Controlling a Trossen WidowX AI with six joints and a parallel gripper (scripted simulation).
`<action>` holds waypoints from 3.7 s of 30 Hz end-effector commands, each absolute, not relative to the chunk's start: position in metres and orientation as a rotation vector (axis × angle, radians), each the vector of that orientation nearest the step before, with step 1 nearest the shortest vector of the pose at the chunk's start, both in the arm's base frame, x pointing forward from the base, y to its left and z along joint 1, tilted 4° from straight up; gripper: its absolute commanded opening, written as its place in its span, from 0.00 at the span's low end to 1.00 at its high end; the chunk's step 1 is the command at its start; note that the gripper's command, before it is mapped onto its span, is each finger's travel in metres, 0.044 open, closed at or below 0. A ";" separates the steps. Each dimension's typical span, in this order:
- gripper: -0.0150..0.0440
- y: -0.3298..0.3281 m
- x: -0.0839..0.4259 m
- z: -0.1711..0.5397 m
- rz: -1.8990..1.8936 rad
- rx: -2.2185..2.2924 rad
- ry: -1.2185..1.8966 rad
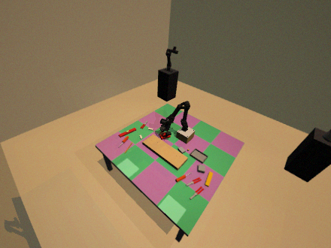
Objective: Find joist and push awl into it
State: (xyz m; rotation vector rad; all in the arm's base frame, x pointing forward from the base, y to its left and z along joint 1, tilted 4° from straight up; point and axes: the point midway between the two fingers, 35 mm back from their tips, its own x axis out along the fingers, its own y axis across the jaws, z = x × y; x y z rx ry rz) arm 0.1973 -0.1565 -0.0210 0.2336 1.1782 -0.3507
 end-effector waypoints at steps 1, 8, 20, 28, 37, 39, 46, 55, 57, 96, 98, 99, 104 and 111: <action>1.00 -0.154 0.195 -0.030 -0.348 0.244 1.185; 0.82 -0.153 0.195 -0.032 -0.348 0.244 1.185; 0.69 -0.153 0.195 -0.032 -0.348 0.244 1.185; 0.60 -0.153 0.195 -0.032 -0.348 0.244 1.185; 0.39 -0.154 0.196 -0.027 -0.348 0.244 1.184; 0.31 -0.155 0.197 -0.021 -0.348 0.244 1.184; 0.25 -0.158 0.197 0.012 -0.348 0.244 1.184; 0.25 -0.153 0.190 0.058 -0.349 0.243 1.184; 0.25 -0.151 0.188 0.067 -0.349 0.243 1.184; 0.25 -0.185 0.318 0.107 -0.075 0.013 1.197; 0.25 -0.185 0.326 0.107 -0.058 -0.001 1.197; 0.25 -0.186 0.331 0.108 -0.050 -0.008 1.197; 0.25 -0.187 0.353 0.107 -0.007 -0.043 1.195; 0.25 -0.187 0.368 0.106 0.022 -0.068 1.194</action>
